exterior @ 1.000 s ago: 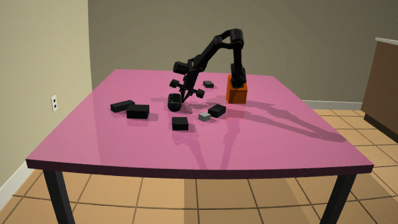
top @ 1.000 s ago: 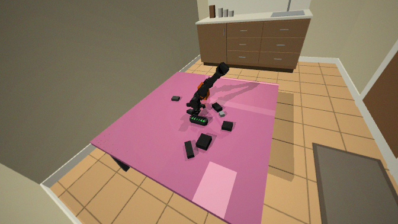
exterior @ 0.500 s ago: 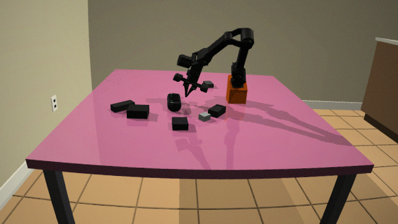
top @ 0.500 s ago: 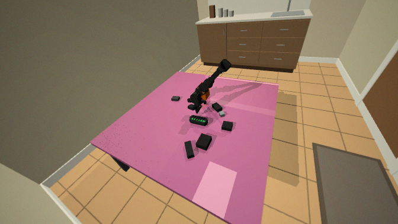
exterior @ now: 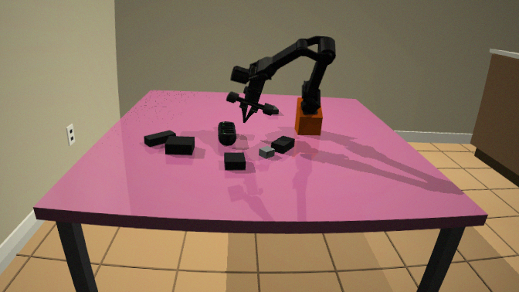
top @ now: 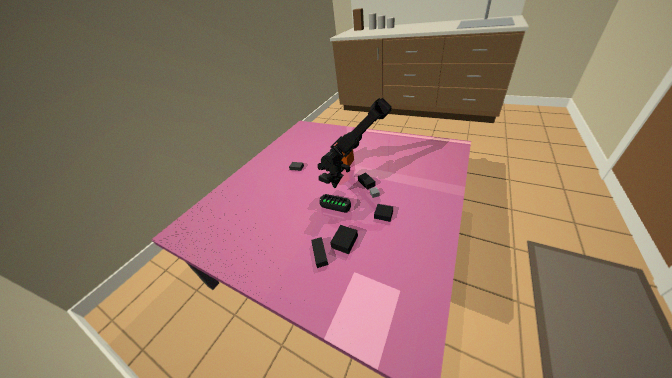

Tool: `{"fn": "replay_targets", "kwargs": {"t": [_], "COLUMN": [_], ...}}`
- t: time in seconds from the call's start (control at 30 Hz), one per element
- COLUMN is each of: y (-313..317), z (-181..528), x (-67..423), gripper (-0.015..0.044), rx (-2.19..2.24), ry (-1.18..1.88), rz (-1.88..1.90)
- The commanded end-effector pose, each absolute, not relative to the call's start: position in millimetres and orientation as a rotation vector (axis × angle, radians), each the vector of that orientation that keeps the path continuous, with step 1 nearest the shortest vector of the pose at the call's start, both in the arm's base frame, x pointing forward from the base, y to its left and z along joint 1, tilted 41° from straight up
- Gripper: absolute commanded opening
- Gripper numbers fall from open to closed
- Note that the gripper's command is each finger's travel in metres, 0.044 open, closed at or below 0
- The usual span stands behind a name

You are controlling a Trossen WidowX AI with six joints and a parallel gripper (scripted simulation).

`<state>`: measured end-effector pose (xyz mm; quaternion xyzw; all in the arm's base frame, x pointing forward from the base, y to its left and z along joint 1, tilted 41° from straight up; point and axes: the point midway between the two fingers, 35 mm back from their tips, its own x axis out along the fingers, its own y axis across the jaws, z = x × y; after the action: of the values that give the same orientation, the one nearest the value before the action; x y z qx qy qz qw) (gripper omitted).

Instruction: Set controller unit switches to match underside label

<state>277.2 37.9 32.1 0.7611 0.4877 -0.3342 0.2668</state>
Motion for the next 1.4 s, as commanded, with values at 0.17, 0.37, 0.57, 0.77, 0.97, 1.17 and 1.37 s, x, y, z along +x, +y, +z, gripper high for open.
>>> {"fn": "replay_targets", "kwargs": {"t": [0.17,0.37,0.57,0.77,0.97,1.17,1.37], "y": [42,47,53,61,70,80,89], "z": [52,62,71,78,84,88,90], "x": [317,341,362,380,395,407,414], "gripper": [0.0,0.0,0.0,0.0,0.0,0.0,0.0], "rx": [1.954,1.886,1.817,1.747,1.678,1.608,1.546], "ry": [1.441,1.524,1.607,1.689,1.77,1.85,1.92], "rz": [-0.903,-0.905,-0.905,-0.902,-0.896,-0.888,-0.878]}}
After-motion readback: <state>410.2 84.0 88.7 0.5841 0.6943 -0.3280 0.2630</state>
